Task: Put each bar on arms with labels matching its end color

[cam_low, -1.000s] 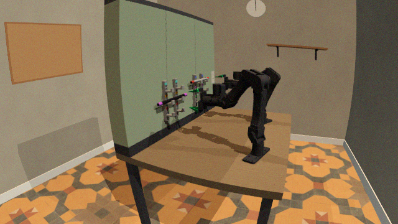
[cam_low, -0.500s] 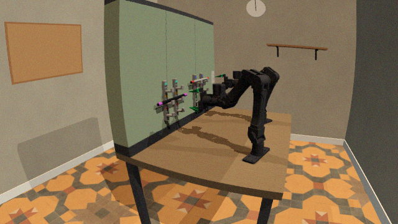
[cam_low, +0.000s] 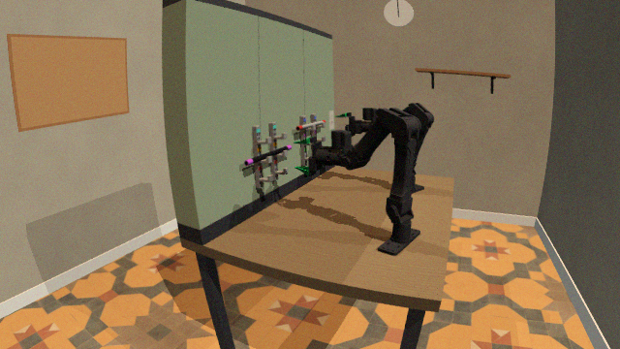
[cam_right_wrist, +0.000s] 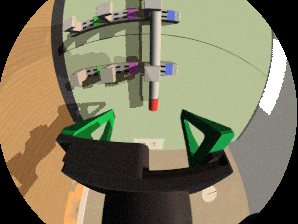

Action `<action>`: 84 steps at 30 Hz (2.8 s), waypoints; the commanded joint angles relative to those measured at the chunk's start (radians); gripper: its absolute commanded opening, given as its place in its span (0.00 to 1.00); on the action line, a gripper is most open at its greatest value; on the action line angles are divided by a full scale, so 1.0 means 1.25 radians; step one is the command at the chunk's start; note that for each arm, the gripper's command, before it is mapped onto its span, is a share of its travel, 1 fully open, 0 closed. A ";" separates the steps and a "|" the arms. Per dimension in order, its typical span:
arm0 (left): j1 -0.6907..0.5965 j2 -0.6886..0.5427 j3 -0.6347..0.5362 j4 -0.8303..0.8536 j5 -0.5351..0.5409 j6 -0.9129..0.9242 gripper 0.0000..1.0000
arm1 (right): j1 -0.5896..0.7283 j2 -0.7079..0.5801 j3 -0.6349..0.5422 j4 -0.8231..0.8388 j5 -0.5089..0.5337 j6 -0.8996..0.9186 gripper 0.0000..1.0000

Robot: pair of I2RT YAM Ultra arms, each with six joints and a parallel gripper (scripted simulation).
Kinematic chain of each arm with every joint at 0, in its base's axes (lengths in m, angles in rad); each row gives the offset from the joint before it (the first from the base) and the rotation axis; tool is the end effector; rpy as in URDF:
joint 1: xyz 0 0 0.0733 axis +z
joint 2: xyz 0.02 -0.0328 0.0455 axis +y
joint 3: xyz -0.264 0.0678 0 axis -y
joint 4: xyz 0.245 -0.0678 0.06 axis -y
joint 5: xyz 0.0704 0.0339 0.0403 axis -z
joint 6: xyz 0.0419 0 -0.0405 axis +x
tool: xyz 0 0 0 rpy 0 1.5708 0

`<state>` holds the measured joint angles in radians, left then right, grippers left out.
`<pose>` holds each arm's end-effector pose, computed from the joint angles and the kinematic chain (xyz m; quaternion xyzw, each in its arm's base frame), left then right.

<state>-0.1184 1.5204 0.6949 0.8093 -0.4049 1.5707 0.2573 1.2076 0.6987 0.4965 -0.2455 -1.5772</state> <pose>0.3256 -0.0210 0.2411 0.4284 0.5691 0.5634 0.4186 0.2683 0.0823 0.2970 -0.6129 0.3610 -0.3588 0.6044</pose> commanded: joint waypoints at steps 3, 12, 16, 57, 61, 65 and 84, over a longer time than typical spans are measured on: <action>-0.008 0.000 -0.002 0.015 -0.006 0.000 1.00 | -0.023 0.013 0.046 -0.021 -0.032 0.005 1.00; -0.008 0.000 -0.002 0.015 -0.006 0.000 1.00 | -0.054 0.035 0.075 -0.029 -0.063 0.005 1.00; -0.008 0.000 -0.002 0.015 -0.006 0.000 1.00 | -0.069 0.046 0.090 -0.033 -0.078 0.005 1.00; -0.008 0.000 -0.002 0.015 -0.006 0.000 1.00 | -0.087 0.075 0.123 -0.038 -0.097 0.005 1.00; -0.008 0.000 -0.002 0.015 -0.006 0.000 1.00 | -0.081 0.091 0.135 -0.033 -0.091 0.005 1.00; -0.008 0.000 -0.002 0.015 -0.006 0.000 1.00 | -0.075 0.108 0.147 -0.029 -0.085 0.005 1.00; -0.008 0.000 -0.002 0.015 -0.006 0.000 1.00 | -0.053 0.174 0.214 -0.030 -0.063 0.005 1.00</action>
<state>-0.1184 1.5204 0.6949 0.8093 -0.4049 1.5707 0.1791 1.4132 0.9215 0.4568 -0.3378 -1.5772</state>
